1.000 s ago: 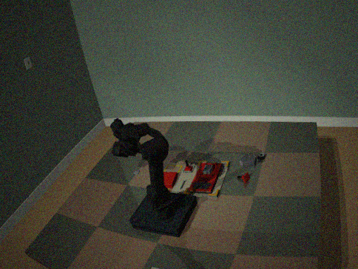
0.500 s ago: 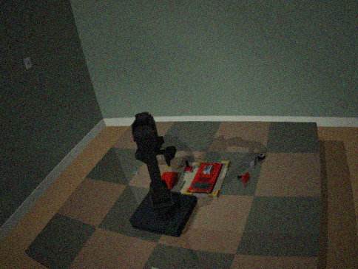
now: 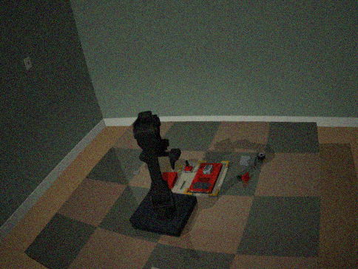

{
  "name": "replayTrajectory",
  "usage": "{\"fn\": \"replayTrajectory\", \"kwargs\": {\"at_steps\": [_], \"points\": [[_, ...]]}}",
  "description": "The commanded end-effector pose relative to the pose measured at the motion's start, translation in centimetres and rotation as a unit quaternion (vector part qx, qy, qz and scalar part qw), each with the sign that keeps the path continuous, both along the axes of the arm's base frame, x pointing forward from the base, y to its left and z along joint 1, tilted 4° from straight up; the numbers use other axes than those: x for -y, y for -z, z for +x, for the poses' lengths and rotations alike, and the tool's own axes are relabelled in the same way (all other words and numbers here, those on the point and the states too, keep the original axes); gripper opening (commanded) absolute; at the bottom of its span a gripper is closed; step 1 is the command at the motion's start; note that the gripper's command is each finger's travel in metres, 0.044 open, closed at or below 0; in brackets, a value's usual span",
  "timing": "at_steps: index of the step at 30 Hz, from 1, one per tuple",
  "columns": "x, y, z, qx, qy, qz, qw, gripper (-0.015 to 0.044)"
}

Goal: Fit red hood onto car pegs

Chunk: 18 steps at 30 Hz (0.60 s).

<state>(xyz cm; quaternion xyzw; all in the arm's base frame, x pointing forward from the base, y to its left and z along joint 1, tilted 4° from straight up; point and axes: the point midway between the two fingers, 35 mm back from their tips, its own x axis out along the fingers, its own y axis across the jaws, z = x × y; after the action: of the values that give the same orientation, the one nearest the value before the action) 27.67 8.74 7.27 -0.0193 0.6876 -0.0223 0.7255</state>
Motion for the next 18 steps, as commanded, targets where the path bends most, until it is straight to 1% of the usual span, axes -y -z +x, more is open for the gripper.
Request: {"fn": "replayTrajectory", "kwargs": {"at_steps": [1,18], "points": [[-0.02,0.28,-0.04,-0.002,-0.002,0.002,1.0,0.044],[0.06,1.26,0.02,-0.002,-0.002,0.002,1.0,0.044]]}}
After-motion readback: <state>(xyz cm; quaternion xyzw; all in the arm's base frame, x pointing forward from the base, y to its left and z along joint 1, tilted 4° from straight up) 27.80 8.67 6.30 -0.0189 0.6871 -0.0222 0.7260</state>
